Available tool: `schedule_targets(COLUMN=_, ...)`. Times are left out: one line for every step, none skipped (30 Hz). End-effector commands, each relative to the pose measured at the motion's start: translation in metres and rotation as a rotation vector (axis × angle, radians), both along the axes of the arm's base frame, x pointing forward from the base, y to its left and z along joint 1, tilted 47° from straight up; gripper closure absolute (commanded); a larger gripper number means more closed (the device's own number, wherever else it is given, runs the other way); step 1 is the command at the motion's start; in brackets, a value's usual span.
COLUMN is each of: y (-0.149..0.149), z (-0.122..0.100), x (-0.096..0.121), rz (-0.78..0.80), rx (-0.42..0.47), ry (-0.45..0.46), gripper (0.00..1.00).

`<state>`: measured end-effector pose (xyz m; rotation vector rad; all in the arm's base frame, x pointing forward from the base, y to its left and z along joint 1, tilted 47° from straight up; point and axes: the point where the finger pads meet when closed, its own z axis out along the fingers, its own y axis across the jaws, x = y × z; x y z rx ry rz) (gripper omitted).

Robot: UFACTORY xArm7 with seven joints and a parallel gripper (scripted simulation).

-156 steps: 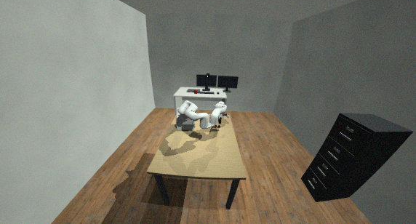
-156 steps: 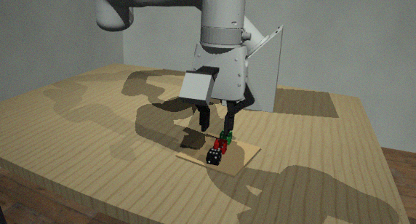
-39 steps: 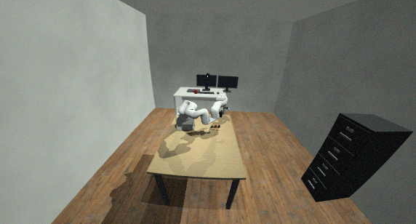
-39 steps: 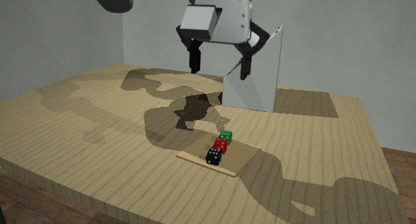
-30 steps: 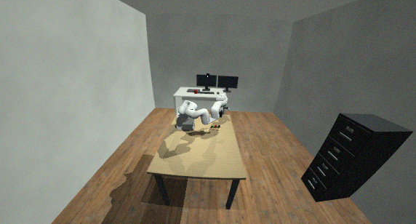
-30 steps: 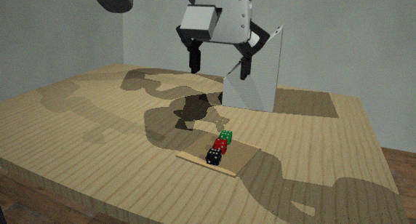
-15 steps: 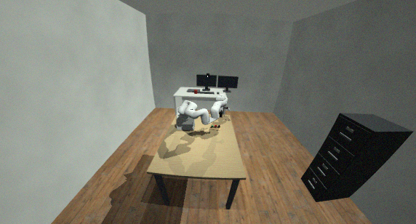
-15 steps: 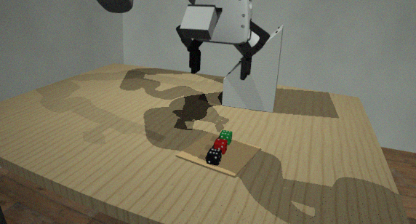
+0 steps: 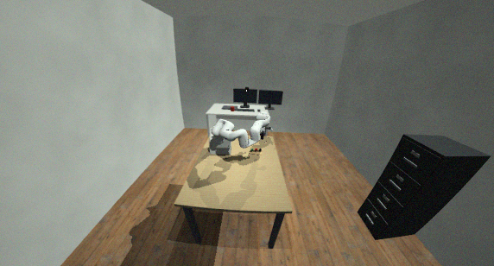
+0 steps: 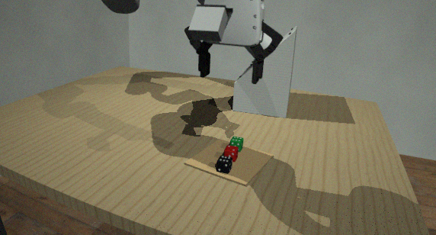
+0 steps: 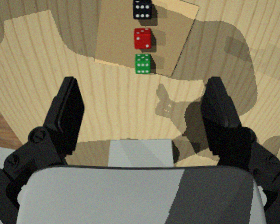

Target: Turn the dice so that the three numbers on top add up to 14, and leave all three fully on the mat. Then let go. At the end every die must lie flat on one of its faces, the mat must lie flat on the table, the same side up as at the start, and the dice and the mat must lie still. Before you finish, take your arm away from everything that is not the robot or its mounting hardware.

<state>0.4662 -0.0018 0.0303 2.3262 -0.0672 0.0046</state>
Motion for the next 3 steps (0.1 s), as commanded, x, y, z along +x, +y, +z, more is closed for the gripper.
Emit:
schedule_targets(y=0.0021, z=0.0012, x=0.0008, rz=0.003, rx=0.002, ry=-0.003, gripper=0.00)
schedule_targets(y=0.0021, z=0.0012, x=0.0008, rz=0.003, rx=0.002, ry=-0.003, gripper=0.00)
schedule_targets(y=0.0021, z=0.0012, x=0.0008, rz=0.003, rx=0.002, ry=-0.003, gripper=0.00)
